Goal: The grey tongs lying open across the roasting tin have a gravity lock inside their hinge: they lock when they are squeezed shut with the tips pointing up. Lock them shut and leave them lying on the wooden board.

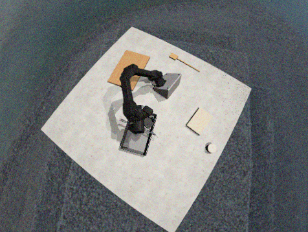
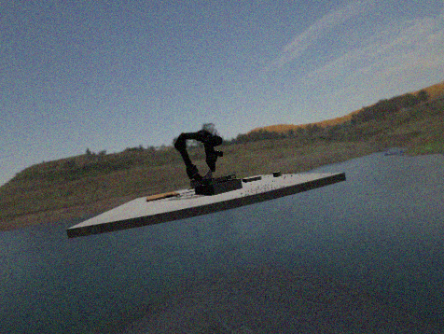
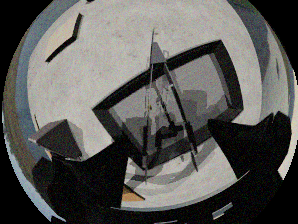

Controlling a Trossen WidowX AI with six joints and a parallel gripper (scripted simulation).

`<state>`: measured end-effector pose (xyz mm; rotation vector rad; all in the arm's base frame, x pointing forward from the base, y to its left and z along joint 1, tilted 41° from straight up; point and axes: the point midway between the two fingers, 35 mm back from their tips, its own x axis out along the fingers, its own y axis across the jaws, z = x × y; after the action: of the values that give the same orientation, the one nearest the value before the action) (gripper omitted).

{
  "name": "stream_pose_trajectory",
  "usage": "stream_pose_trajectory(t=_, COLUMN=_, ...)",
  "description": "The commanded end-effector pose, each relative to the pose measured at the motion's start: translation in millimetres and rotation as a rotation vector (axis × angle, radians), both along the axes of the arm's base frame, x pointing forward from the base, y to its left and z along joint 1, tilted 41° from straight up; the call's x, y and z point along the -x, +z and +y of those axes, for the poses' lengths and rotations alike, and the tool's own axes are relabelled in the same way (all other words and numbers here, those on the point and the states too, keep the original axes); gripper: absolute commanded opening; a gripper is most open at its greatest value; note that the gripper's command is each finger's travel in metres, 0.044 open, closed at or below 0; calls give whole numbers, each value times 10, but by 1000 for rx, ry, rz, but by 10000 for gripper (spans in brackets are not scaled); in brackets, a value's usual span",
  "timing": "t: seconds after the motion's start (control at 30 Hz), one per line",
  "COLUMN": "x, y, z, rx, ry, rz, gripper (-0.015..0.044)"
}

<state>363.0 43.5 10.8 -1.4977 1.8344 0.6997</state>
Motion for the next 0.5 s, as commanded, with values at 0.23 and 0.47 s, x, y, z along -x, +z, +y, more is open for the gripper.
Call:
stream_pose_trajectory(t=0.23, x=-18, y=-31, z=-59, rx=6, ry=-4, rz=-4, gripper=440)
stream_pose_trajectory(t=0.47, x=-18, y=-122, z=-131, rx=6, ry=-3, rz=-5, gripper=440)
